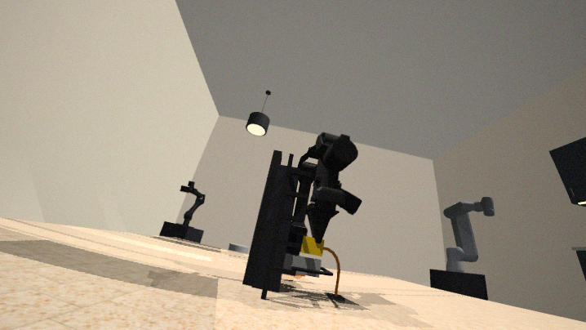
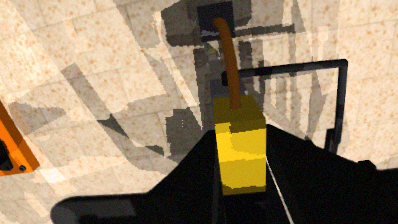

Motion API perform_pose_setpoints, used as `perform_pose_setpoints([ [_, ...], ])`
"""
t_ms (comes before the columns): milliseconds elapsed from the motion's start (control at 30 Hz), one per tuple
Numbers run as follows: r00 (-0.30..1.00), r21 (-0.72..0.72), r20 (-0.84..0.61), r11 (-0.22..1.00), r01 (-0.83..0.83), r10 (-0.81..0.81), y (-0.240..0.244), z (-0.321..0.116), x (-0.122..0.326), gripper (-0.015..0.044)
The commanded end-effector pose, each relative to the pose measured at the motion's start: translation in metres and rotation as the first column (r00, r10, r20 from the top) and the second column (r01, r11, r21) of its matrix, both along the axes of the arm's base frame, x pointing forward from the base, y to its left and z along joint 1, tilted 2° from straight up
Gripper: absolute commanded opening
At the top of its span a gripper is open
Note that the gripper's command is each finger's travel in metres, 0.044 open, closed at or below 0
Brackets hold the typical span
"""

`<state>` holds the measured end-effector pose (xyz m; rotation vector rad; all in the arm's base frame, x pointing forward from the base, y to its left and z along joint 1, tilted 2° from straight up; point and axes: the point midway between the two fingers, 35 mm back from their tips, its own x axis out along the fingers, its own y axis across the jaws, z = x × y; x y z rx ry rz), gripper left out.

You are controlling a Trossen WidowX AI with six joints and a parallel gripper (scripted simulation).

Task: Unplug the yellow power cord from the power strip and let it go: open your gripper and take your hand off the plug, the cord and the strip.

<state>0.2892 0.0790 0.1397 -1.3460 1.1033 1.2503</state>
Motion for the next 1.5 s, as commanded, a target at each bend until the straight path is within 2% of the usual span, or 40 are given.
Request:
perform_pose_setpoints([
  [0, 1.000, 0.031, 0.000, 0.999, -0.015, 0.015, 0.018, 0.002, -0.001, 0.0000],
  [733, 1.000, 0.035, -0.003, 0.999, -0.018, 0.018, 0.052, 0.007, -0.010, 0.0000],
  [1167, 1.000, 0.035, -0.005, 0.999, -0.019, 0.020, 0.040, 0.003, -0.010, 0.0341],
  [1300, 1.000, 0.037, -0.005, 0.999, -0.019, 0.020, 0.061, 0.008, -0.012, 0.0440],
  [1467, 1.000, 0.040, -0.006, 0.999, -0.019, 0.020, 0.099, 0.016, -0.020, 0.0440],
])
